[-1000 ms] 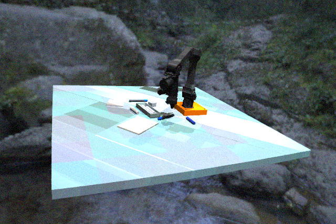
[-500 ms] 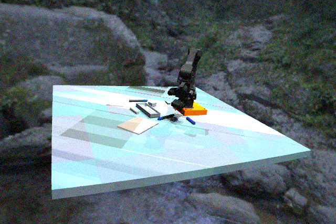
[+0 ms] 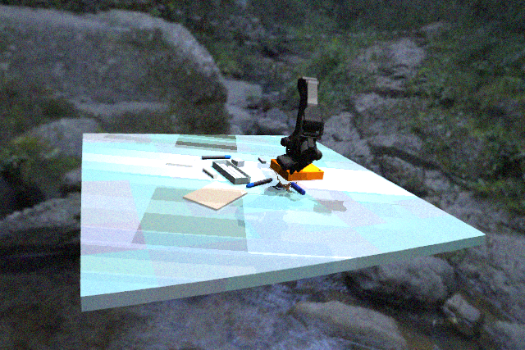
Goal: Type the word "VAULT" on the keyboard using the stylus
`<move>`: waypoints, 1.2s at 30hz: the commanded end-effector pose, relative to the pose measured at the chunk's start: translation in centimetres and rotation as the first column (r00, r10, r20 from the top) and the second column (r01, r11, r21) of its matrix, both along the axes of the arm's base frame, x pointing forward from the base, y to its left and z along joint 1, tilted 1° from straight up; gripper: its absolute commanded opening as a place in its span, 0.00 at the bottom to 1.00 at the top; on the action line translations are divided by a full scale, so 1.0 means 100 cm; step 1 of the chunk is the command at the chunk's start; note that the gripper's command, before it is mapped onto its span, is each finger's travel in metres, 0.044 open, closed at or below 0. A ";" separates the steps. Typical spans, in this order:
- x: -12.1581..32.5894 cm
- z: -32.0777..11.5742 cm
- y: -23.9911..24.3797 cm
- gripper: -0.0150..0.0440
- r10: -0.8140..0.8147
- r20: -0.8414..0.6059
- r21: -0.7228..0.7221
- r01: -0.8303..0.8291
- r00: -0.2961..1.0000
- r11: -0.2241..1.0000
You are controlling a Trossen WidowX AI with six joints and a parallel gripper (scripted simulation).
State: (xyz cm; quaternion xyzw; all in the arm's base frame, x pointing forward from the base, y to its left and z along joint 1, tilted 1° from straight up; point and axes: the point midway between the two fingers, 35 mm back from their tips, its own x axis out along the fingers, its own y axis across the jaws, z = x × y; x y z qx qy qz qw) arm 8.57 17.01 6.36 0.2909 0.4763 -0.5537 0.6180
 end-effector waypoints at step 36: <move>-0.023 -0.020 -0.002 0.51 -0.179 0.184 -0.074 0.195 0.966 0.978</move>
